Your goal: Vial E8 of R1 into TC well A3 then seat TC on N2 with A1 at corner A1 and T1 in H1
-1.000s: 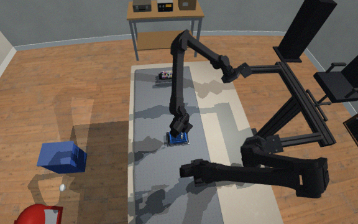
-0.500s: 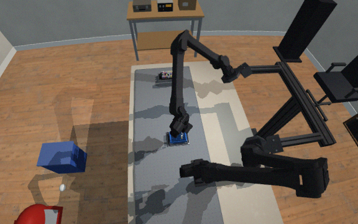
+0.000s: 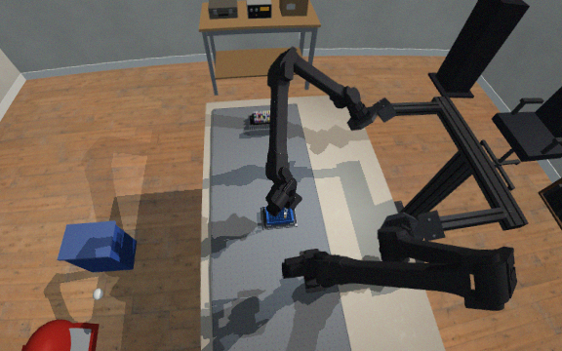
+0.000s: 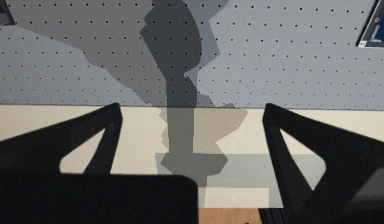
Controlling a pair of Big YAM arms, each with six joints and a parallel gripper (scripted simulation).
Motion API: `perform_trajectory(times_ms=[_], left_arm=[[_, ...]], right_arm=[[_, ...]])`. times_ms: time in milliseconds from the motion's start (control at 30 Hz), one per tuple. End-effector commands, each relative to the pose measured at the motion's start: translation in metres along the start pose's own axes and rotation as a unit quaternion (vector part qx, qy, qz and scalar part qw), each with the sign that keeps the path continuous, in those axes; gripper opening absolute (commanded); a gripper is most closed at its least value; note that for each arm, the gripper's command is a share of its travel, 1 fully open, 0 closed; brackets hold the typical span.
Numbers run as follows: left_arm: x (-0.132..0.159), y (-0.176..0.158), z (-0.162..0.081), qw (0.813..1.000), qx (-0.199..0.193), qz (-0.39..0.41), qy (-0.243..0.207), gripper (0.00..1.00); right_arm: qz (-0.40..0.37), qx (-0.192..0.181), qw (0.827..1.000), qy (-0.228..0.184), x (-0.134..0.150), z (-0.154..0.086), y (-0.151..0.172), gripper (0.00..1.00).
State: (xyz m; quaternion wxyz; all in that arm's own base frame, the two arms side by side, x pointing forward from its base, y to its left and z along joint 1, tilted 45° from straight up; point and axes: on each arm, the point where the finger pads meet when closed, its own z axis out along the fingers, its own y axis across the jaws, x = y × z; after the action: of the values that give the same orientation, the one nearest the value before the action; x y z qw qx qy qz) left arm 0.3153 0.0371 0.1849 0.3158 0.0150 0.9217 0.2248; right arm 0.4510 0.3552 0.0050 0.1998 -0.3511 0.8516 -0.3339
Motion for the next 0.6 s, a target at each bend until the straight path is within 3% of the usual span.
perform_trajectory(times_ms=[0, 567], left_arm=[[-0.0083, 0.0023, -0.005, 1.0, 0.0, 0.002, -0.008, 1.0], [-0.0083, 0.0023, -0.005, 1.0, 0.0, 0.002, -0.008, 1.0]], right_arm=[[0.004, -0.001, 1.0, -0.002, -0.0032, 0.0064, -0.0021, 0.09], [0.004, 0.001, 1.0, -0.001, -0.0032, 0.0108, -0.0045, 0.09]])
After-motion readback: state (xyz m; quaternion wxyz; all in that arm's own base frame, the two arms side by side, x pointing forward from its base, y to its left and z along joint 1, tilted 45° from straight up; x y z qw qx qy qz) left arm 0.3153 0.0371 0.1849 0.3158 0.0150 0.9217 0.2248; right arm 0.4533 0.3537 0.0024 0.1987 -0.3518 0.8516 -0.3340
